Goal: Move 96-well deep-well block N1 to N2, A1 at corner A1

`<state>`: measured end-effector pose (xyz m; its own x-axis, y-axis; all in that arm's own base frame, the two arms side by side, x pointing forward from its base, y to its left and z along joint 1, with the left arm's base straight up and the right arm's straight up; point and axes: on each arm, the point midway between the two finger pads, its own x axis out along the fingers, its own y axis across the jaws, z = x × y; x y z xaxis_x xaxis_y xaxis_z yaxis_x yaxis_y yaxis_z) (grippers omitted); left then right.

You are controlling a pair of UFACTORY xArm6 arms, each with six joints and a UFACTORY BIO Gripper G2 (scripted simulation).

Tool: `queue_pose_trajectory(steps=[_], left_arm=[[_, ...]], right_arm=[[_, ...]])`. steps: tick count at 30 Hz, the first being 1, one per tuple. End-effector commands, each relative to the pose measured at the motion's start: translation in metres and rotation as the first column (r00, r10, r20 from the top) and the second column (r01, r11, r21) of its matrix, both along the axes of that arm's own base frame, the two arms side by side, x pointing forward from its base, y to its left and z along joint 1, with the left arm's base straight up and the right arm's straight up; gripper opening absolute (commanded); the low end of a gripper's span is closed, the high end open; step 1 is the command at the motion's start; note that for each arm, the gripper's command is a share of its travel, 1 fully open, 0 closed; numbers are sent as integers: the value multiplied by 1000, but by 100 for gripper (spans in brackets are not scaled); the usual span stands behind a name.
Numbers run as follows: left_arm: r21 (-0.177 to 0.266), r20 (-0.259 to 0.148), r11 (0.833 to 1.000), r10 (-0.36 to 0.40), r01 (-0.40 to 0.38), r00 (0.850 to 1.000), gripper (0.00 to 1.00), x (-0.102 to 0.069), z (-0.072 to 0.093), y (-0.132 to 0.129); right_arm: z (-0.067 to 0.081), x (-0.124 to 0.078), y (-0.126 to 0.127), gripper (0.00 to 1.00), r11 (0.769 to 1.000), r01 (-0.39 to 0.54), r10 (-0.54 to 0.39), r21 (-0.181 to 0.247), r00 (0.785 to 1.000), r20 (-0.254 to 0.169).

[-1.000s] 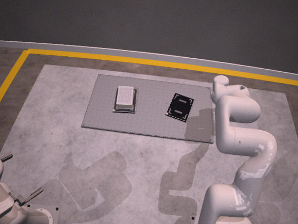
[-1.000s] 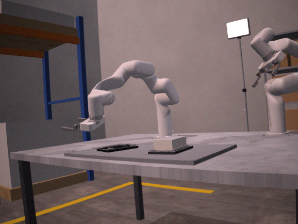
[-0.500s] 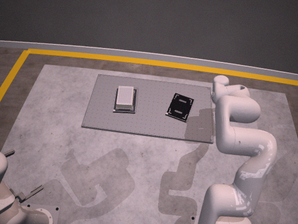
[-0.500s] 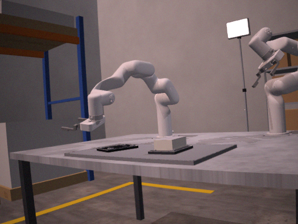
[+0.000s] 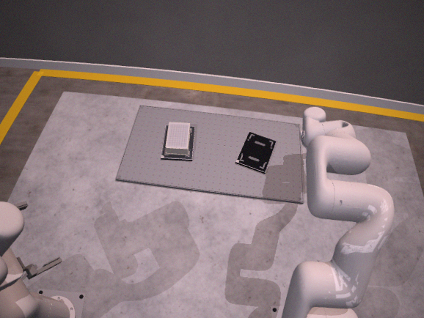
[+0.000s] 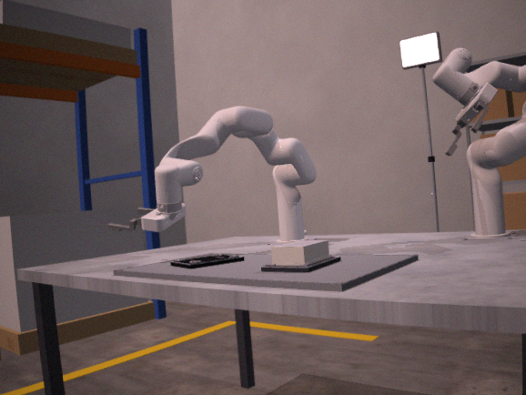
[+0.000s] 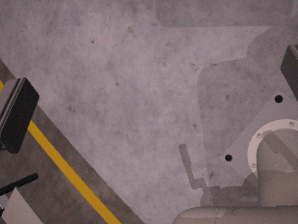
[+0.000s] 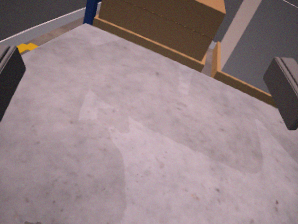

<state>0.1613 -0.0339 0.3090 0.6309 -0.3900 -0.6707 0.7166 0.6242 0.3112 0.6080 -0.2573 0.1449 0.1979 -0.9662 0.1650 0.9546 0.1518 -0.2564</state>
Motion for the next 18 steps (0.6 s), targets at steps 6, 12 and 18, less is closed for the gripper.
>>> queue_pose_trajectory(steps=[6, 12, 18], left_arm=[[82, -50, 991, -100, 104, 994, 100, 19, -1, -1], [151, -104, 970, -176, 191, 979, 100, 32, -2, -1], [219, -177, 934, -248, 284, 953, 100, 44, -4, 0]], right_arm=[[3, 1, 0, 100, 1000, 0, 0, -1, 1000, 5], [3, 1, 0, 100, 1000, 0, 0, -1, 1000, 5], [3, 1, 0, 100, 1000, 0, 0, -1, 1000, 5]])
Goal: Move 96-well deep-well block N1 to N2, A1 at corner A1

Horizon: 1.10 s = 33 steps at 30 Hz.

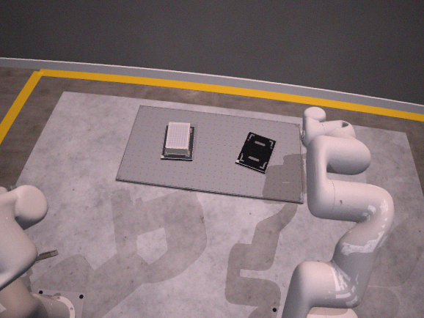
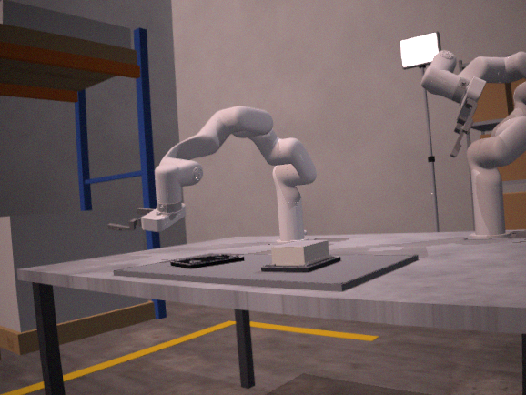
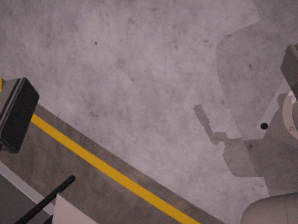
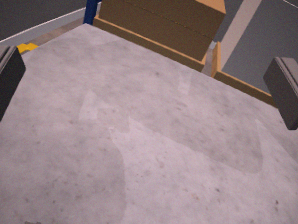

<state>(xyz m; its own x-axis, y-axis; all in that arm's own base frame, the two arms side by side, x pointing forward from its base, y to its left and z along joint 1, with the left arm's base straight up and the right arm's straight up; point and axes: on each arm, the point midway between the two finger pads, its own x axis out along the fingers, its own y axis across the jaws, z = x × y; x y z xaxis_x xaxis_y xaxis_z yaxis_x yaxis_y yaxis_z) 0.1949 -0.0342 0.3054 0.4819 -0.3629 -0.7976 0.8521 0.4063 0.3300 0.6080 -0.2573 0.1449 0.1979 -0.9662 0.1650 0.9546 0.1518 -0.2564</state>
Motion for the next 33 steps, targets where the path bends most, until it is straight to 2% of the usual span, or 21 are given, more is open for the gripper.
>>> queue_pose_trajectory(steps=[1, 2, 4, 10, 19, 21, 33], left_arm=[[71, -62, 994, -84, 88, 995, 100, 12, -1, 0], [84, -74, 991, -97, 103, 993, 100, 14, -1, 0], [84, -74, 991, -97, 103, 993, 100, 14, -1, 0], [162, -151, 968, -169, 193, 974, 100, 24, -3, 2], [257, -275, 914, -243, 315, 930, 100, 37, -5, 4], [257, -275, 914, -243, 315, 930, 100, 37, -5, 4], [331, -408, 839, -285, 431, 868, 100, 48, -6, 7]], right_arm=[[3, 1, 0, 100, 1000, 0, 0, -1, 1000, 5], [3, 1, 0, 100, 1000, 0, 0, -1, 1000, 5], [3, 1, 0, 100, 1000, 0, 0, -1, 1000, 5], [3, 1, 0, 100, 1000, 0, 0, -1, 1000, 5], [3, 1, 0, 100, 1000, 0, 0, -1, 1000, 5], [3, 1, 0, 100, 1000, 0, 0, -1, 1000, 5], [3, 1, 0, 100, 1000, 0, 0, -1, 1000, 5]])
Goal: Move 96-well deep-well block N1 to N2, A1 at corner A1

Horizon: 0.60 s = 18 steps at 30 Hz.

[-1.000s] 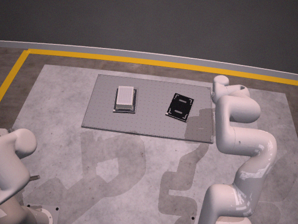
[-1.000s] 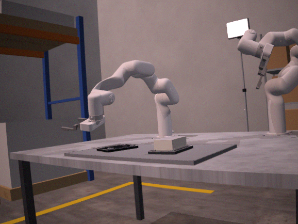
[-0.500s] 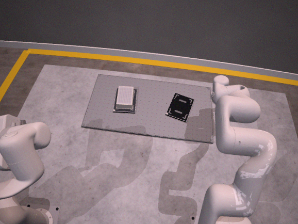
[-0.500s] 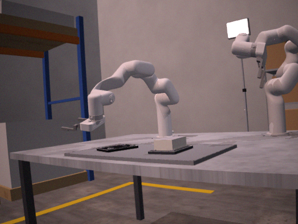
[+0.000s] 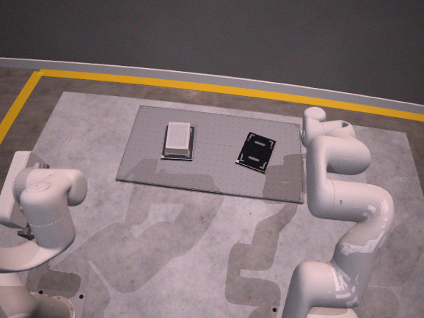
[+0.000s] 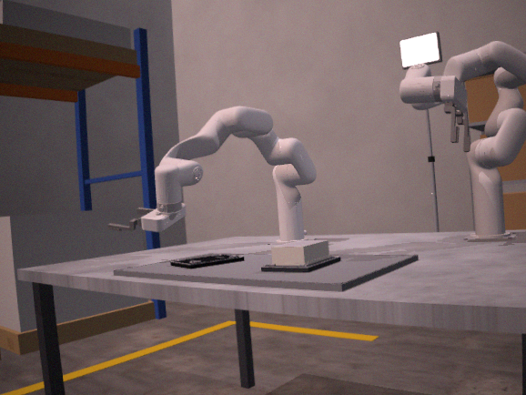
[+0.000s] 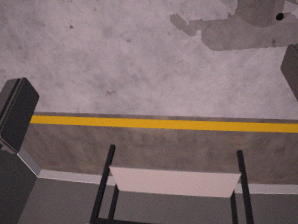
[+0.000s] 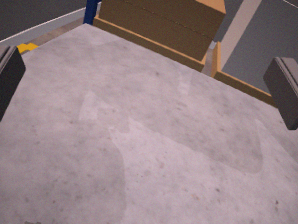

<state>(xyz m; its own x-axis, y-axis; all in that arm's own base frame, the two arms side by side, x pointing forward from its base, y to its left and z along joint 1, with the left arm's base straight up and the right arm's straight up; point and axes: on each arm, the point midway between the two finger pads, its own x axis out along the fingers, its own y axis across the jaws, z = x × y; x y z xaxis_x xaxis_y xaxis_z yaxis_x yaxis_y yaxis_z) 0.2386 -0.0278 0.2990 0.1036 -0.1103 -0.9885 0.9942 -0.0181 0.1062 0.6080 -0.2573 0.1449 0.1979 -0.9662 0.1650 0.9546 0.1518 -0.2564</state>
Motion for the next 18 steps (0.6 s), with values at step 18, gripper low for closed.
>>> queue_pose_trajectory(steps=[18], left_arm=[[108, -101, 991, -73, 84, 992, 100, 10, 1, 2]], right_arm=[[3, 1, 0, 100, 1000, 0, 0, -1, 1000, 5]])
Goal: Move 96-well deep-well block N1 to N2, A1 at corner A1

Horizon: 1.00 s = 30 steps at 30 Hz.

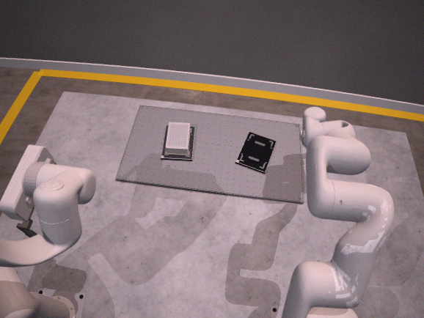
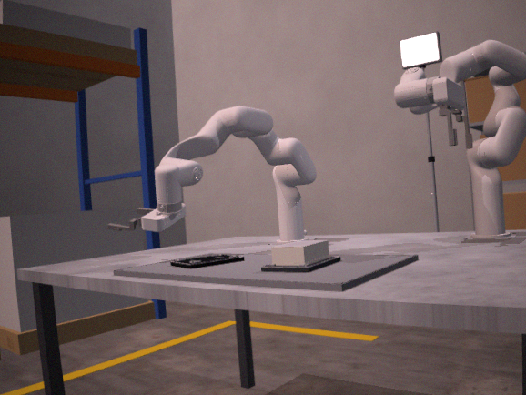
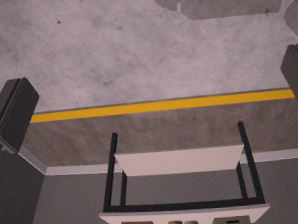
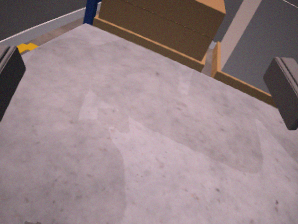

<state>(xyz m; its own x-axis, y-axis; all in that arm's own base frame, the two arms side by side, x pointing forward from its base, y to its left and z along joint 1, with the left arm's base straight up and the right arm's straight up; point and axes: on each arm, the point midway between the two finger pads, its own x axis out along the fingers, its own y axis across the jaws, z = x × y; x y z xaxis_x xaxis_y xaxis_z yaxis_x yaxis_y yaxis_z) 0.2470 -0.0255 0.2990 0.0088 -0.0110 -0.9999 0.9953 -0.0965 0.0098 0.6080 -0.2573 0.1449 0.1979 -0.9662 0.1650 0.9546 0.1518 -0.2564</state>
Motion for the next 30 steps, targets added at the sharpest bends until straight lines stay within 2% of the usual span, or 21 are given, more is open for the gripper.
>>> queue_pose_trajectory(steps=[1, 21, 30], left_arm=[[9, -7, 1000, -7, 7, 1000, 100, 1, 1, 0], [11, -9, 1000, 5, -5, 1000, 100, 2, 1, 3], [11, -9, 998, 65, -65, 998, 100, 3, 1, 18]], right_arm=[[3, 1, 0, 100, 1000, 0, 0, -1, 1000, 5], [3, 1, 0, 100, 1000, 0, 0, -1, 1000, 5], [3, 1, 0, 100, 1000, 0, 0, -1, 1000, 5]])
